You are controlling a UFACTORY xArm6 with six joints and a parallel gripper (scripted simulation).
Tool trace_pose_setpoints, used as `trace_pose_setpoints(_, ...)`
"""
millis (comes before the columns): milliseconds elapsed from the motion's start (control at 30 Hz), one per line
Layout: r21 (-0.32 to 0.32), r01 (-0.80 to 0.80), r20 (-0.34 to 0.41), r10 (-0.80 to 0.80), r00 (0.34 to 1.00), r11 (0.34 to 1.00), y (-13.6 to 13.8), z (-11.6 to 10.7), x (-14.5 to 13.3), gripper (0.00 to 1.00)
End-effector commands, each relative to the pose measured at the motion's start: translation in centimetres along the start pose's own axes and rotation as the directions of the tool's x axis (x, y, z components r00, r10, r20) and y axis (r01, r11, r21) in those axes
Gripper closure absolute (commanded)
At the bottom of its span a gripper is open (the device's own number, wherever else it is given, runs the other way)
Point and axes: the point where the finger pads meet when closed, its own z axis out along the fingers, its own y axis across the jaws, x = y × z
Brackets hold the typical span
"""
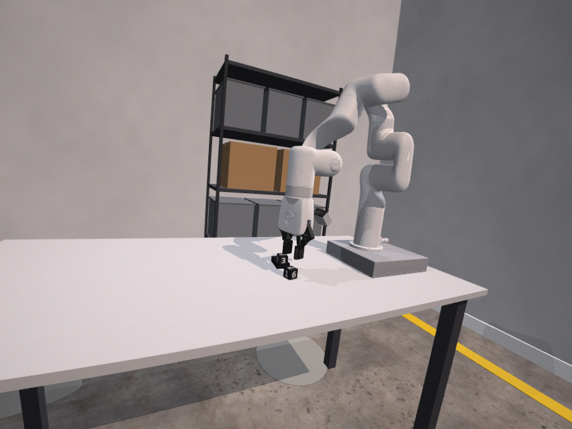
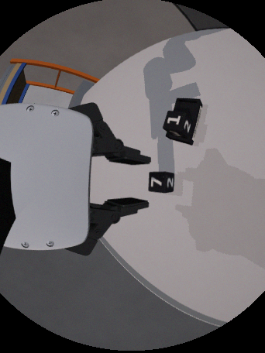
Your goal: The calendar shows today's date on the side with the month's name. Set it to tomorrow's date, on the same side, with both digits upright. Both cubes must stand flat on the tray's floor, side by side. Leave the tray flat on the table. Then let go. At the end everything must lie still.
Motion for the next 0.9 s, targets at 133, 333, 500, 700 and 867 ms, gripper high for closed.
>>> trace_pose_setpoints(133, 0.000, 0.000, 0.004, 0.000, 1.000, 1.000, 0.0, 1.1, -0.1, 0.53)
trace_pose_setpoints(333, 0.000, 0.000, 0.004, 0.000, 1.000, 1.000, 0.0, 1.7, -0.1, 0.53)
trace_pose_setpoints(500, 0.000, 0.000, 0.004, 0.000, 1.000, 1.000, 0.0, 2.2, -0.1, 0.53)
trace_pose_setpoints(700, 0.000, 0.000, 0.004, 0.000, 1.000, 1.000, 0.0, 2.6, -0.1, 0.53)
trace_pose_setpoints(867, 0.000, 0.000, 0.004, 0.000, 1.000, 1.000, 0.0, 2.7, -0.1, 0.53)
